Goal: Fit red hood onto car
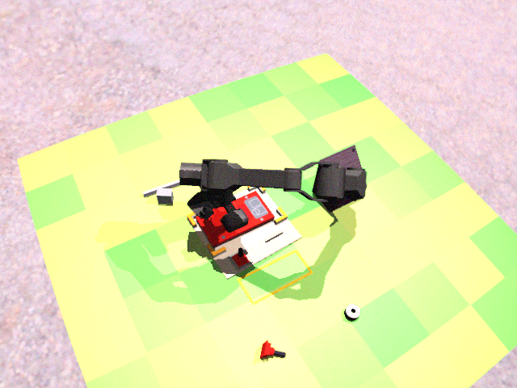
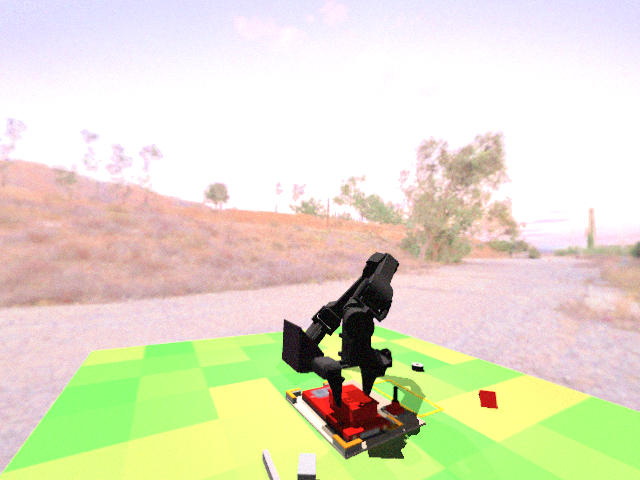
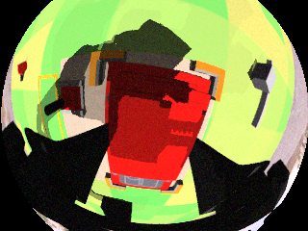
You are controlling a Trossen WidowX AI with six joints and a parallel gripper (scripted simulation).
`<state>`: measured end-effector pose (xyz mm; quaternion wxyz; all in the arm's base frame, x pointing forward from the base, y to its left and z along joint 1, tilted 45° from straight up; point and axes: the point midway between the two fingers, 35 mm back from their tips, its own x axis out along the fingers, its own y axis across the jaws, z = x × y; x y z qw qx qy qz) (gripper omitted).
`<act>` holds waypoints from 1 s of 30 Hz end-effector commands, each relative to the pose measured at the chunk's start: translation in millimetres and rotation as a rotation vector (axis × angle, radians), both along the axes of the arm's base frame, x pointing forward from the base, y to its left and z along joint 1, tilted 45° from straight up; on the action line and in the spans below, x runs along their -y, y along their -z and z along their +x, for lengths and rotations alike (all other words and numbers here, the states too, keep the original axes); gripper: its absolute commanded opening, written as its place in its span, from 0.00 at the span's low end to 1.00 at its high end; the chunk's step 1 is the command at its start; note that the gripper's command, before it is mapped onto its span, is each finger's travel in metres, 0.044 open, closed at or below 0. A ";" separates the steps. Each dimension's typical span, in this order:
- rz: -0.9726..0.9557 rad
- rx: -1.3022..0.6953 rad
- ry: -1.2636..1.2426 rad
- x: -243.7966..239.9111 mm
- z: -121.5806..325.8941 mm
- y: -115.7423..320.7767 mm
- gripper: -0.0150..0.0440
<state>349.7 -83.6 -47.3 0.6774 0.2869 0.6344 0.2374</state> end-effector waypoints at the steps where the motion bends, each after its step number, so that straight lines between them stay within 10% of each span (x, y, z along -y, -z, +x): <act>1: 0.003 0.000 0.002 0.3 -0.1 -0.7 0.25; 30: 0.003 0.000 0.003 0.7 0.0 -0.5 0.25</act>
